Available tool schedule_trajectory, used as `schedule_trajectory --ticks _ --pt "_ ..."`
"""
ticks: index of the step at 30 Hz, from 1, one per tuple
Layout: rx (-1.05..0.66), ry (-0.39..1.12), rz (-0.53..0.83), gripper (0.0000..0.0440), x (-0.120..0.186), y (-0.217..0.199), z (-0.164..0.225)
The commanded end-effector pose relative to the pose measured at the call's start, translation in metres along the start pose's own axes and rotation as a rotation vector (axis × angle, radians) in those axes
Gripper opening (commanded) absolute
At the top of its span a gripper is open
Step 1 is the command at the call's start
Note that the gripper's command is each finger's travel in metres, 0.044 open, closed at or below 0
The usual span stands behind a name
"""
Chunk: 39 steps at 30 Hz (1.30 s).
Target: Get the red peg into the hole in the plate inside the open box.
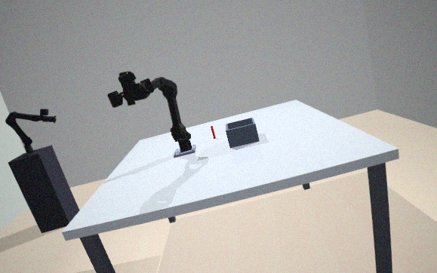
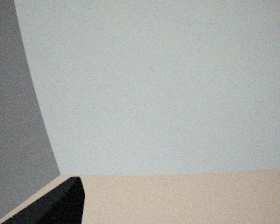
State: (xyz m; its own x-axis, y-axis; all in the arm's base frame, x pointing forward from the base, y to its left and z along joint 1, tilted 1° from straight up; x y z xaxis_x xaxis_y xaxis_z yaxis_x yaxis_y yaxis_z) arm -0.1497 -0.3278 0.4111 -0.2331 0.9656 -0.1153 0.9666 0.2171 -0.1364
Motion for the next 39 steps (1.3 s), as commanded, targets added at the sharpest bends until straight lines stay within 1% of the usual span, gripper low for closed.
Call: schedule_trajectory --ticks 1,6,10,14,19,23,28,33,39 --pt "-0.042 0.020 -0.035 0.0440 -0.011 0.025 -0.001" --pt "-0.114 0.079 -0.117 0.0440 -0.031 0.074 0.000" --pt "-0.163 0.137 -0.187 0.0440 -0.041 0.116 0.001" --pt "-0.202 0.201 -0.260 0.0440 -0.045 0.158 0.001" --pt "-0.238 0.286 -0.355 0.0440 -0.042 0.210 0.001" --pt "-0.257 0.358 -0.433 0.0440 -0.033 0.250 0.000" --pt "-0.271 0.451 -0.530 0.0440 -0.014 0.297 -0.002" --pt "-0.275 0.551 -0.623 0.0440 0.011 0.339 -0.003" --pt "-0.270 0.687 -0.721 0.0440 0.050 0.381 -0.002"
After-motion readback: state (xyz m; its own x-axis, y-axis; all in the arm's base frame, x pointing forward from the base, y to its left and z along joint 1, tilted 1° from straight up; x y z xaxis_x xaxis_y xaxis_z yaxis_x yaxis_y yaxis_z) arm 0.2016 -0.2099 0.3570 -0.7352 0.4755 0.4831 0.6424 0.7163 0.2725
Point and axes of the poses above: the point midway between the two fingers, 35 mm back from their tips, its own x axis back along the fingers, its own y axis across the jaws, z = x × y, the point moved 8 cm from there along x, back along the fingers, and after that the axes turned 13 degrees about x, right-handed, at the moved point
